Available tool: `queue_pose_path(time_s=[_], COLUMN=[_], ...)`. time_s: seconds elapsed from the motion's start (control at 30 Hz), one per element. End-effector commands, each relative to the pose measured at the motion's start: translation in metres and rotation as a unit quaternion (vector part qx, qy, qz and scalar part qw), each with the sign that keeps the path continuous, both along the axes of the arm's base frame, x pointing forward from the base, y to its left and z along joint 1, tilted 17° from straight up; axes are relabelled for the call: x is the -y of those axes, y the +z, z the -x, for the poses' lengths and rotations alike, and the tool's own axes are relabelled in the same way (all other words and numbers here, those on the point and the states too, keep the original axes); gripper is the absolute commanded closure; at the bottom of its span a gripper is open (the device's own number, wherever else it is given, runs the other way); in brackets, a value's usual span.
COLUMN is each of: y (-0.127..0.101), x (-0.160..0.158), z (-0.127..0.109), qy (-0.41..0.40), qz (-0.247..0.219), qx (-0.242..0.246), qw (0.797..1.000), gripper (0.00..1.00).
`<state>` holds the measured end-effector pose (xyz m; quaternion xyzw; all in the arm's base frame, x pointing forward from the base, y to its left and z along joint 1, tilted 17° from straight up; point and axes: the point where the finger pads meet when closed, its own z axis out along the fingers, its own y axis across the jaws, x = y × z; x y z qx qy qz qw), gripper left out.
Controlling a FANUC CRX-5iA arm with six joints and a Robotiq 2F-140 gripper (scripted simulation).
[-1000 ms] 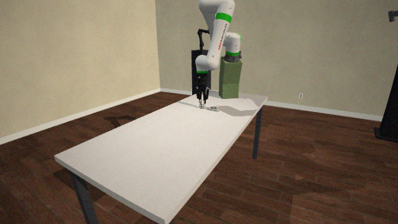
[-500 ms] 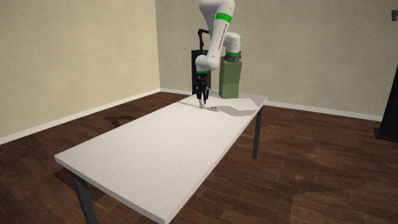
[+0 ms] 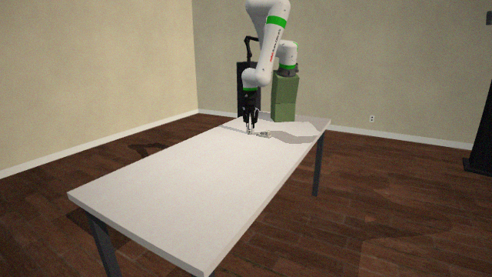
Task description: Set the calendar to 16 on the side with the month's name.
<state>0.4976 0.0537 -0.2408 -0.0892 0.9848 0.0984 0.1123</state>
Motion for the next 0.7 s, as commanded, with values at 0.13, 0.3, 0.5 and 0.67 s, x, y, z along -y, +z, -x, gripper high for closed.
queue_pose_path(time_s=[0.13,0.3,0.5,0.67], y=[0.0001,0.0001,0.0001,0.0001], x=[0.0001,0.0001,0.0001,0.0001], z=[-0.0001,-0.0001,-0.0001,-0.0001], qy=[0.0,0.0,0.0,0.0], qz=[0.0,0.0,0.0,0.0], qx=[0.0,0.0,0.0,0.0], qw=[1.0,1.0,1.0,1.0], gripper=[0.8,0.78,0.73,0.71])
